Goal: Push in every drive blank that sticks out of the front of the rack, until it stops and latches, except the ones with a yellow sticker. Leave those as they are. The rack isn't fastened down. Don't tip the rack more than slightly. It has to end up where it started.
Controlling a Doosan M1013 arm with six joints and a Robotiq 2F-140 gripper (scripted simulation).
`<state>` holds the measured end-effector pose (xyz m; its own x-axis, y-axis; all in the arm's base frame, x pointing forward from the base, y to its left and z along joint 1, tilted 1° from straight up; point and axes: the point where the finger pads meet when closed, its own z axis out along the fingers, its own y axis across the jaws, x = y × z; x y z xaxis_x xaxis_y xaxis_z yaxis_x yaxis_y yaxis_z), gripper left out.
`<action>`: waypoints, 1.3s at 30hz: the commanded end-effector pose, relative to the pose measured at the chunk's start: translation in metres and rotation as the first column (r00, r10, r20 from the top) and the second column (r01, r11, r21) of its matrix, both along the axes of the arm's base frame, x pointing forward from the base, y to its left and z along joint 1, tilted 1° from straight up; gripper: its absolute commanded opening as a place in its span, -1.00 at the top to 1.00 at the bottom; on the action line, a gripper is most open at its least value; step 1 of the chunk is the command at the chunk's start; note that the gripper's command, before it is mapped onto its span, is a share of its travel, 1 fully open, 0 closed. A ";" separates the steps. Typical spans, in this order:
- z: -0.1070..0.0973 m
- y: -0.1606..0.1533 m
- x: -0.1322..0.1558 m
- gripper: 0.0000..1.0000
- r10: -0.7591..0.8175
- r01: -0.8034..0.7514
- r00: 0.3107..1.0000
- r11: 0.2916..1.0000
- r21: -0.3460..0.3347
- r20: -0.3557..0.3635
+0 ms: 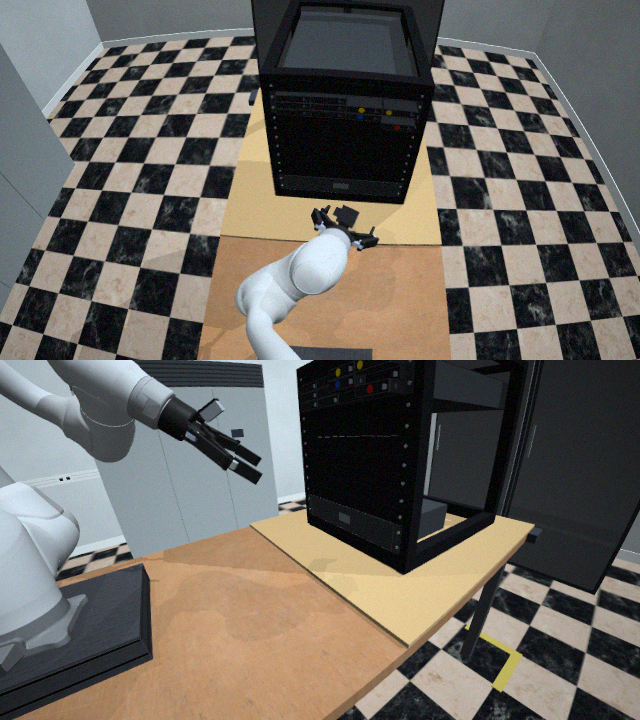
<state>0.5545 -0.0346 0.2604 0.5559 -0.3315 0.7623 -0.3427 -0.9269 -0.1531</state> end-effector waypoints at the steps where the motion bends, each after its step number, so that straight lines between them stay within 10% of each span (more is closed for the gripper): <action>1: 0.010 -0.006 0.009 -1.00 0.077 -0.076 0.997 0.995 -0.065 0.020; 15: 0.055 -0.031 0.038 -1.00 0.342 -0.289 0.938 0.860 -0.420 0.055; 28: 0.104 -0.052 0.054 -1.00 0.535 -0.365 0.845 0.548 -0.753 -0.020; 39: 0.133 -0.062 0.056 -1.00 0.596 -0.342 0.796 0.296 -0.892 -0.107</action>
<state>0.6102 -0.0948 0.3861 0.2146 0.7501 0.6255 0.1610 -0.6588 0.7349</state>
